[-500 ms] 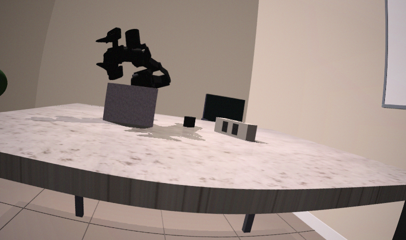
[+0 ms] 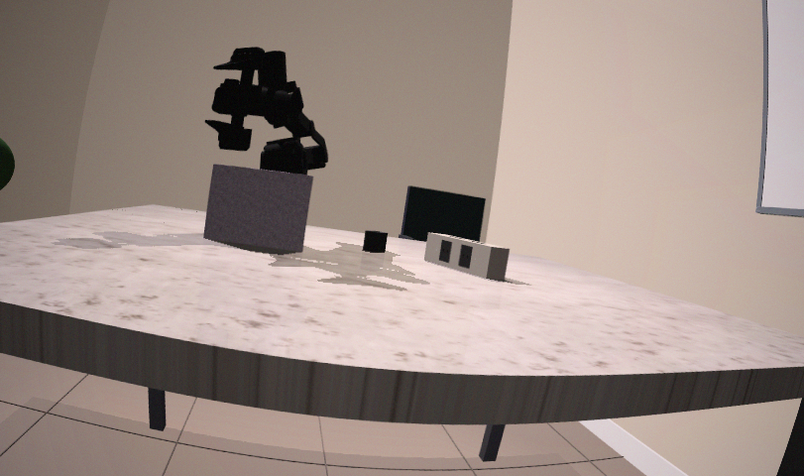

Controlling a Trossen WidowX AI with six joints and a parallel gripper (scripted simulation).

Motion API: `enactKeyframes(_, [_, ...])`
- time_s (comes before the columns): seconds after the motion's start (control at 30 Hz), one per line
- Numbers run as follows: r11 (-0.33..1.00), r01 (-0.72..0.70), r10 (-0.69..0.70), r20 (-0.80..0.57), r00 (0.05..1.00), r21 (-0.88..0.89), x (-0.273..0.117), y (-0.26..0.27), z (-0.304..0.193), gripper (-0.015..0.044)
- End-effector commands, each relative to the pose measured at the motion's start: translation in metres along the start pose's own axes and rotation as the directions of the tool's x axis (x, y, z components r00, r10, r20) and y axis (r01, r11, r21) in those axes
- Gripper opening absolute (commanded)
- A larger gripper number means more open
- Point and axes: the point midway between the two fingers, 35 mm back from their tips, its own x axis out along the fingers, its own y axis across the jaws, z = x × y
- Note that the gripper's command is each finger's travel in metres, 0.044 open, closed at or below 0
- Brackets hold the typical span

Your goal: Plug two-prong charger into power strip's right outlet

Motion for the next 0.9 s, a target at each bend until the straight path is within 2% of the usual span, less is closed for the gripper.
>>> enactKeyframes(0.0, [0.996, -0.009, 0.004, -0.060, 0.998, -0.093, -0.002, 0.006, -0.013, 0.0440])
enactKeyframes(0.43, [0.903, -0.101, -0.015, -0.265, 0.964, -0.417, -0.016, 0.017, -0.060, 0.0440])
enactKeyframes(0.87, [0.702, -0.273, -0.071, -0.445, 0.893, -0.658, -0.038, 0.020, -0.106, 0.0440])
